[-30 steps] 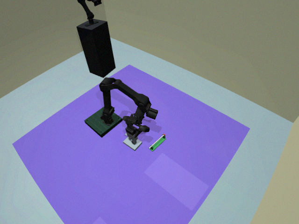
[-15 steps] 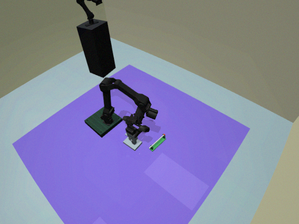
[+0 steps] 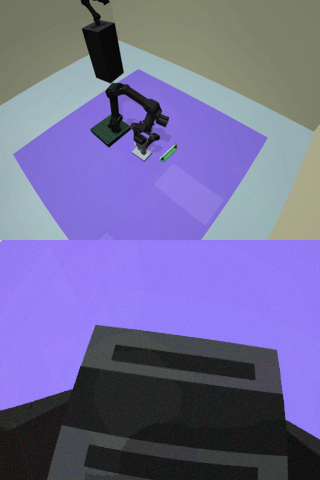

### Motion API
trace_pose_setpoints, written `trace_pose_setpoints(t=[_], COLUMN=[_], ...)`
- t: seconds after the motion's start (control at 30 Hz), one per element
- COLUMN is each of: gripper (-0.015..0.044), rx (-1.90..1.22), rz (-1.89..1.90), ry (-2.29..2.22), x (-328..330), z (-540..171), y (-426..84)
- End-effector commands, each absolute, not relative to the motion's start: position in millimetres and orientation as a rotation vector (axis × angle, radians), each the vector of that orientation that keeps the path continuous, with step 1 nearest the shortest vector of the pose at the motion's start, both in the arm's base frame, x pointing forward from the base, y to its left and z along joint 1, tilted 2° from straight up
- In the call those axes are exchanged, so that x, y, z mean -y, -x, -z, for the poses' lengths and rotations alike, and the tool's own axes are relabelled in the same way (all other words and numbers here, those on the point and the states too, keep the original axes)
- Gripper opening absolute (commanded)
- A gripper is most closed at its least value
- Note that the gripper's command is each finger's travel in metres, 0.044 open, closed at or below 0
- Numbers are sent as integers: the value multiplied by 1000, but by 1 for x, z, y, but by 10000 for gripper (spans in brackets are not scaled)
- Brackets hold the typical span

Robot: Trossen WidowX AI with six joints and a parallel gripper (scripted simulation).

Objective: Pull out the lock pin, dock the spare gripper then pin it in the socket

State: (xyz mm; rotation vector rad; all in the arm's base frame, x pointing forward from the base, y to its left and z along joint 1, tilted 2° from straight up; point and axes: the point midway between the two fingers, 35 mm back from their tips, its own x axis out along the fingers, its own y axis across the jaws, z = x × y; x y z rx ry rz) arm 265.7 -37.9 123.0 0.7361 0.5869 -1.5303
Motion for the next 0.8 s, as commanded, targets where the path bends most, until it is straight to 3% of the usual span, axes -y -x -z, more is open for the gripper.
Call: trace_pose_setpoints(t=[0.0,0.77], gripper=[440,440], rx=[-586,-605], rz=[1529,1550], ry=[-738,-706], x=[38,41], z=[-133,-184], y=[-265,-258])
